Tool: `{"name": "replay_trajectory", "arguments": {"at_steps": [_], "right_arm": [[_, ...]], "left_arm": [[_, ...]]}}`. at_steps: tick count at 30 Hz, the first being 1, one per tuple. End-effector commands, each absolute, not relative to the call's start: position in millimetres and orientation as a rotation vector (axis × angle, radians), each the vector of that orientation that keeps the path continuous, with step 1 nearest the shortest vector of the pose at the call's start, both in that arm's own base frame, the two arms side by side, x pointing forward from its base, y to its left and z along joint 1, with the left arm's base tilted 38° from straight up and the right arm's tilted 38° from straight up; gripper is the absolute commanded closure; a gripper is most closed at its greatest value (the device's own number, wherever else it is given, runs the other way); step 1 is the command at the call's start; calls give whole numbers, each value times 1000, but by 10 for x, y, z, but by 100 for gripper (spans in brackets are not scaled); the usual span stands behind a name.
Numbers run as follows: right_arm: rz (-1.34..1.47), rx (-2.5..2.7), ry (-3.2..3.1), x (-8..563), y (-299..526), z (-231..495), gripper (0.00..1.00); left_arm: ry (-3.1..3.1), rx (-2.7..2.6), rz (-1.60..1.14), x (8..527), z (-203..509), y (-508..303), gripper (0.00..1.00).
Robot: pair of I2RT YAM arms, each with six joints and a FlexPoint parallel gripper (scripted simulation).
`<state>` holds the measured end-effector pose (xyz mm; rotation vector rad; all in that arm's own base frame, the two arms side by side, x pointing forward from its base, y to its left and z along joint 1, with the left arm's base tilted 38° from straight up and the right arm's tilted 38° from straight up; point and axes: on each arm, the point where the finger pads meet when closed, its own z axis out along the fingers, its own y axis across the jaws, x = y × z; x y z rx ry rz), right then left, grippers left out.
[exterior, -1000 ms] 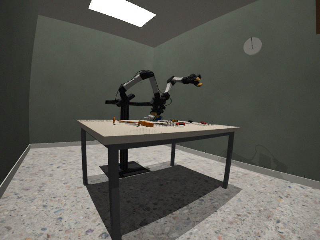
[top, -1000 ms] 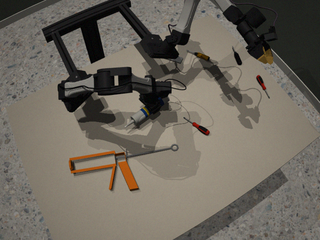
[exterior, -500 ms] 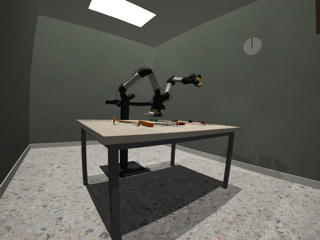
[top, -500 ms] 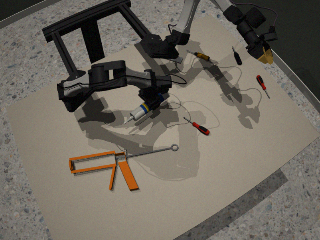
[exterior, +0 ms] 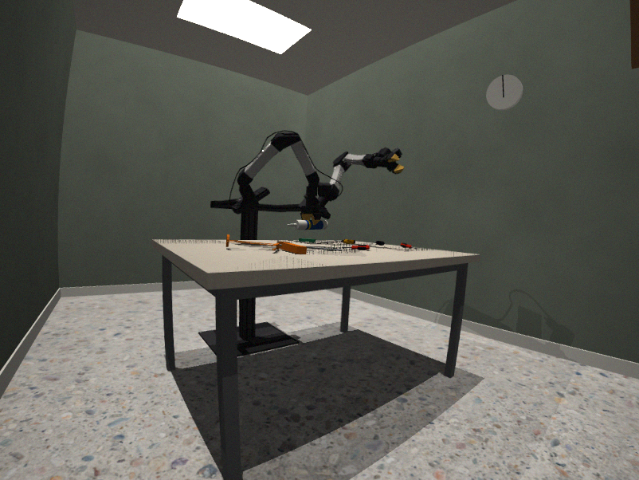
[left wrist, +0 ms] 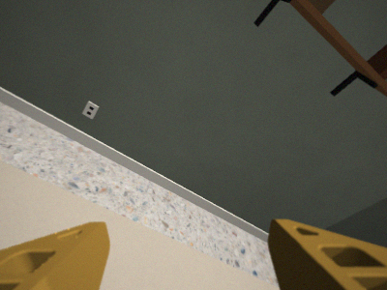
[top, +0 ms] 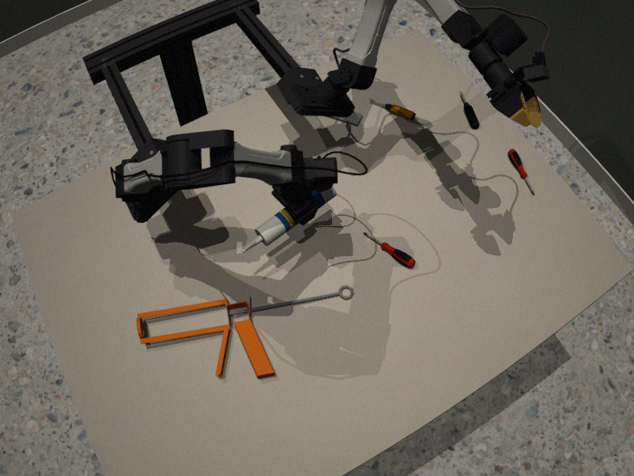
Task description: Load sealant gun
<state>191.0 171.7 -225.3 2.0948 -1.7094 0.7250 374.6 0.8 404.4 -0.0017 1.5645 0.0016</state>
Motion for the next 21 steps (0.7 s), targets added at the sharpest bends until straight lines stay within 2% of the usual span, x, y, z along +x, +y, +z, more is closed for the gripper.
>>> {"name": "replay_trajectory", "arguments": {"at_steps": [1, 21], "right_arm": [[659, 2202, -1749, 2130, 1890, -2096, 100], [597, 2310, -1866, 2731, 1410, -1449, 100]], "left_arm": [[1581, 8, 3, 3772, 3982, -38, 32], [1581, 8, 3, 3772, 3982, -38, 32]]}}
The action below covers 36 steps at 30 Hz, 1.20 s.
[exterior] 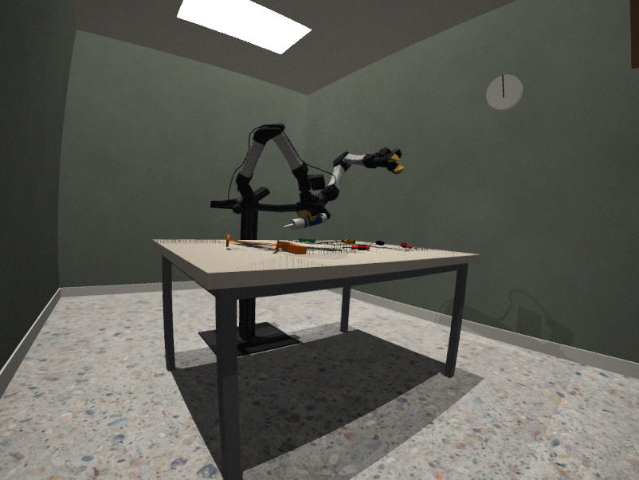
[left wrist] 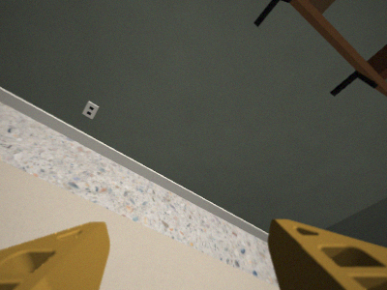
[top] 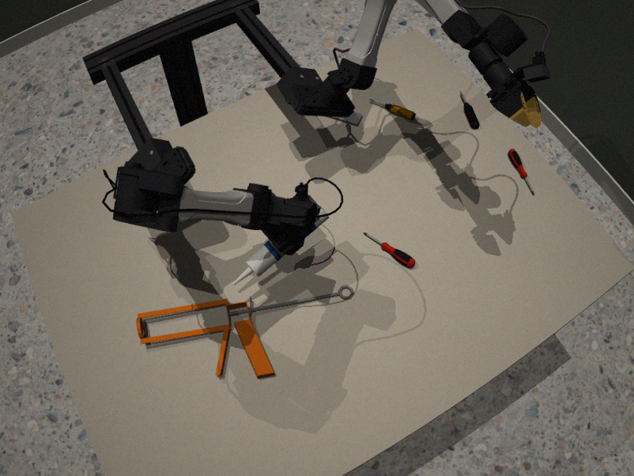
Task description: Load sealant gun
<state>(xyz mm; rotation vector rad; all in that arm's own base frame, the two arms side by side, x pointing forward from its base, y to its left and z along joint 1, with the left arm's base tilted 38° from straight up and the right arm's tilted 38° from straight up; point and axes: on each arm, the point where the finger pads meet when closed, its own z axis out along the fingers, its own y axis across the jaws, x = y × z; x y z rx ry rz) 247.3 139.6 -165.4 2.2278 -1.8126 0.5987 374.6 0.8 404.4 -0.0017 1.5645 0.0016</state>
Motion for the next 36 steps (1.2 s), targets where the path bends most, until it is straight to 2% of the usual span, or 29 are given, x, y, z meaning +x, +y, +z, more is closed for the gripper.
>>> {"name": "replay_trajectory", "arguments": {"at_steps": [1, 21, 36], "right_arm": [[602, 2322, -1869, 2769, 1367, -1402, 100], [836, 2422, -1968, 3160, 380, -568, 100], [780, 2040, -2259, 3077, -456, -621, 100]], "left_arm": [[1581, 8, 3, 3772, 3982, -38, 32], [1581, 8, 3, 3772, 3982, -38, 32], [1581, 8, 3, 3772, 3982, -38, 32]]}}
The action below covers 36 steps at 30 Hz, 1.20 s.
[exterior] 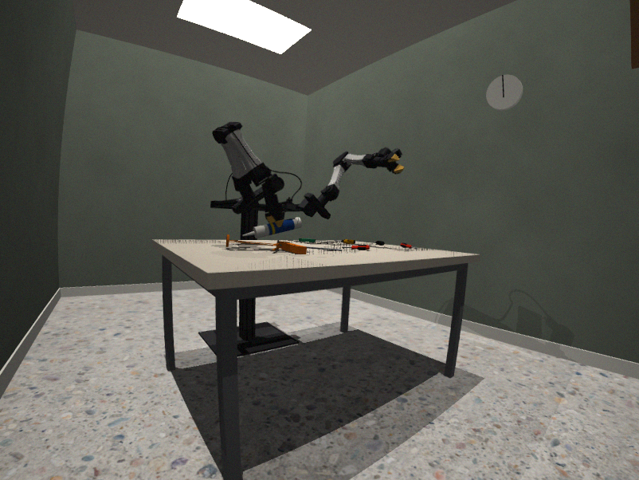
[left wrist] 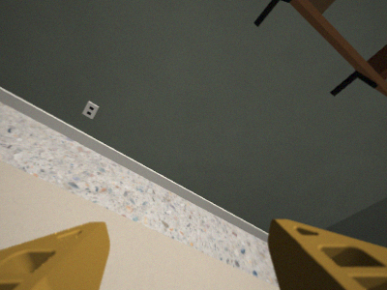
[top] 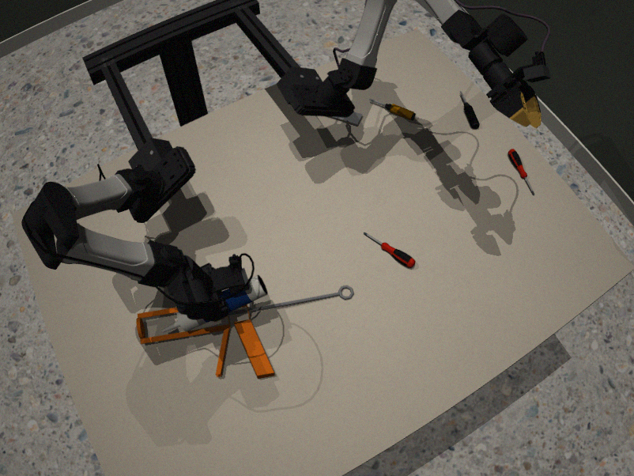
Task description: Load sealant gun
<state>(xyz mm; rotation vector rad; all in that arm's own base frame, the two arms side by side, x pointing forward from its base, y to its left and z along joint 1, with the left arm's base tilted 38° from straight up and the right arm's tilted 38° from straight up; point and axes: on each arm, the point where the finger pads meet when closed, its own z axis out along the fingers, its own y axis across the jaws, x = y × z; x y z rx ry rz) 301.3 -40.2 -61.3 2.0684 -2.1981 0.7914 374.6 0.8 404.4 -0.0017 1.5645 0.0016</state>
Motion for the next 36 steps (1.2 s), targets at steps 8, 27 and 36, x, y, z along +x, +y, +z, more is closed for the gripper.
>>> {"name": "replay_trajectory", "arguments": {"at_steps": [8, 27, 36], "right_arm": [[782, 1925, -2296, 3017, -700, -613, 100], [750, 1851, -2332, 2892, -876, -631, 100], [794, 1859, -2345, 2931, -984, -529, 100]], "left_arm": [[1581, 8, 3, 3772, 3982, -38, 32], [1581, 8, 3, 3772, 3982, -38, 32], [1581, 8, 3, 3772, 3982, -38, 32]]}}
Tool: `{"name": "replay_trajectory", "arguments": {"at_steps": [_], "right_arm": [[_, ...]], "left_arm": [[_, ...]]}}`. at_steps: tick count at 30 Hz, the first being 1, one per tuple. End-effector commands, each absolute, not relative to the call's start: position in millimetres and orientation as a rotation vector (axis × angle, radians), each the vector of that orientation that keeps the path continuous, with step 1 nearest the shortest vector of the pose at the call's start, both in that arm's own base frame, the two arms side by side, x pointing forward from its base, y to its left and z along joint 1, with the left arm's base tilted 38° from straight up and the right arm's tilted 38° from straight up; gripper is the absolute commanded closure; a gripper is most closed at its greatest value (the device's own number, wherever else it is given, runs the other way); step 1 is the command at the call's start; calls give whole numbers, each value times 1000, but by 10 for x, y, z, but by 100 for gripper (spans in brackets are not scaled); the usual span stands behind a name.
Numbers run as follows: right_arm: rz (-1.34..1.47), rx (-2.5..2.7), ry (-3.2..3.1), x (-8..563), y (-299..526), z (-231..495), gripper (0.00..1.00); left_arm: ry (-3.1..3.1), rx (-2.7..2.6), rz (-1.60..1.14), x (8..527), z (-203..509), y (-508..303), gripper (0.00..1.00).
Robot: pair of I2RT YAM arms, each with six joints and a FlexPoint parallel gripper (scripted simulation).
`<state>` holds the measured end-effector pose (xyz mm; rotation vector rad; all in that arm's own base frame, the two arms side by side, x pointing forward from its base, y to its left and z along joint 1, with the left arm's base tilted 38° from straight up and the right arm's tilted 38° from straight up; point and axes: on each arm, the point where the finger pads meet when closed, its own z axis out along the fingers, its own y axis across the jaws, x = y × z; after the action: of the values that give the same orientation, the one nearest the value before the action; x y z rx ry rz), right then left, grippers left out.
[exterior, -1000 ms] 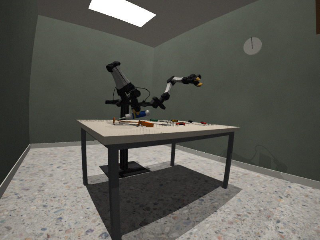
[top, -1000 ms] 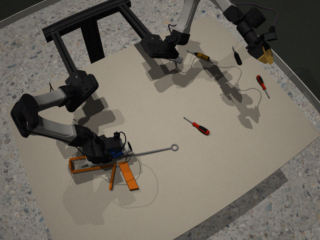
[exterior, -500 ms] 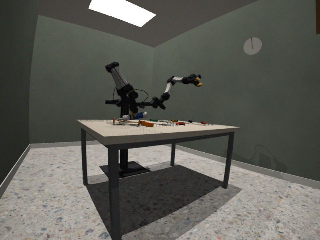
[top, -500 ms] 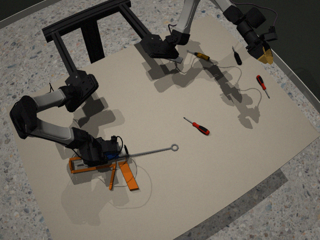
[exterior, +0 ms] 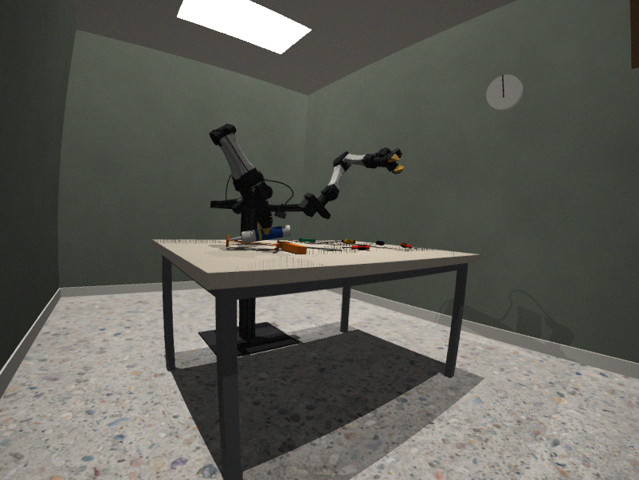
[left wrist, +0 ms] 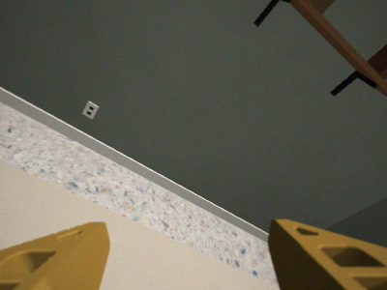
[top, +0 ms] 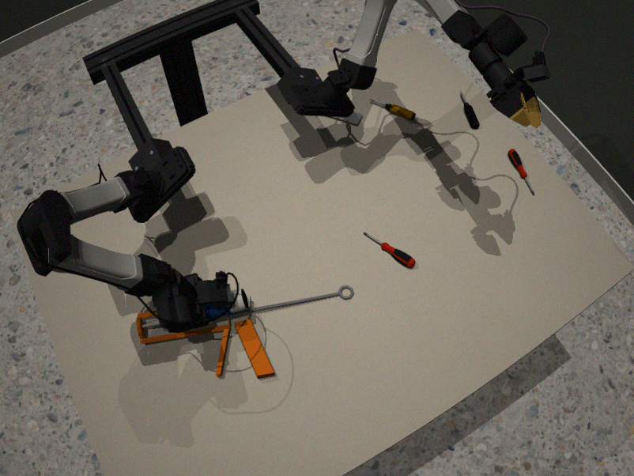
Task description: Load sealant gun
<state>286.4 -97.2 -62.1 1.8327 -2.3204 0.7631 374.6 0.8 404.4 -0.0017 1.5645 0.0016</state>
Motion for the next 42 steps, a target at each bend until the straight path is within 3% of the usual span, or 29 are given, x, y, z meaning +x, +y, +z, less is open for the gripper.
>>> {"name": "replay_trajectory", "arguments": {"at_steps": [1, 42], "right_arm": [[795, 1859, -2345, 2932, -991, -522, 100], [781, 1868, -2340, 2829, -1289, -396, 100]], "left_arm": [[1581, 8, 3, 3772, 3982, -38, 32], [1581, 8, 3, 3772, 3982, -38, 32]]}}
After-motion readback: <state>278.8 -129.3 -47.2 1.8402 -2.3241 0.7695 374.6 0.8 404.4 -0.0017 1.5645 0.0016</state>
